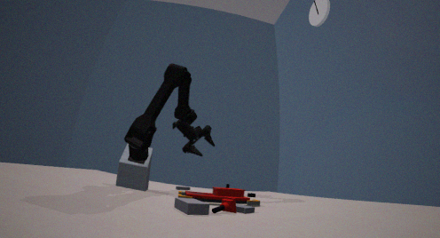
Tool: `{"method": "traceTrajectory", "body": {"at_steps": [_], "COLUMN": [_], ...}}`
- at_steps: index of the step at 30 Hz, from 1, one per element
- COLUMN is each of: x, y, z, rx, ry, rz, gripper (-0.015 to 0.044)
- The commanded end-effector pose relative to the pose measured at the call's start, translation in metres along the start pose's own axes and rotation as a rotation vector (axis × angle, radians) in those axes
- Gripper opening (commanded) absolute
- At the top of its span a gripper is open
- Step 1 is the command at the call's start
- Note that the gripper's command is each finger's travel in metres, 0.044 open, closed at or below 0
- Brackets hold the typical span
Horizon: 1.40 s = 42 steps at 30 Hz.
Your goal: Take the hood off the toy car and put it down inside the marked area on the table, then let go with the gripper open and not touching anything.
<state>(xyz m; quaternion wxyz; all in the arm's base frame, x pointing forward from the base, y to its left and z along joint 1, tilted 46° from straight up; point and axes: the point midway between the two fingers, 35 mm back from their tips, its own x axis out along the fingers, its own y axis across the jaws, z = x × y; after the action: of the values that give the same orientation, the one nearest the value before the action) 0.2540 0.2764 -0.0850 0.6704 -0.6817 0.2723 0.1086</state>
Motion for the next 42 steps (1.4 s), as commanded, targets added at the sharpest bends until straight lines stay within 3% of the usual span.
{"method": "traceTrajectory", "body": {"at_steps": [1,9,14,24,42], "x": [0.021,0.057,0.071,0.049,0.054], "y": [-0.036,-0.097,-0.138,-0.198,-0.194], "z": [-0.019,-0.082,-0.146,-0.283,-0.292], "rx": [0.125,0.353,0.520,0.852,0.858], "ry": [0.102,0.332,0.542,0.956,0.963], "rz": [0.031,0.086,0.145,0.226,0.227], "gripper": [0.0440,0.0440,0.0440,0.0440,0.0440]}}
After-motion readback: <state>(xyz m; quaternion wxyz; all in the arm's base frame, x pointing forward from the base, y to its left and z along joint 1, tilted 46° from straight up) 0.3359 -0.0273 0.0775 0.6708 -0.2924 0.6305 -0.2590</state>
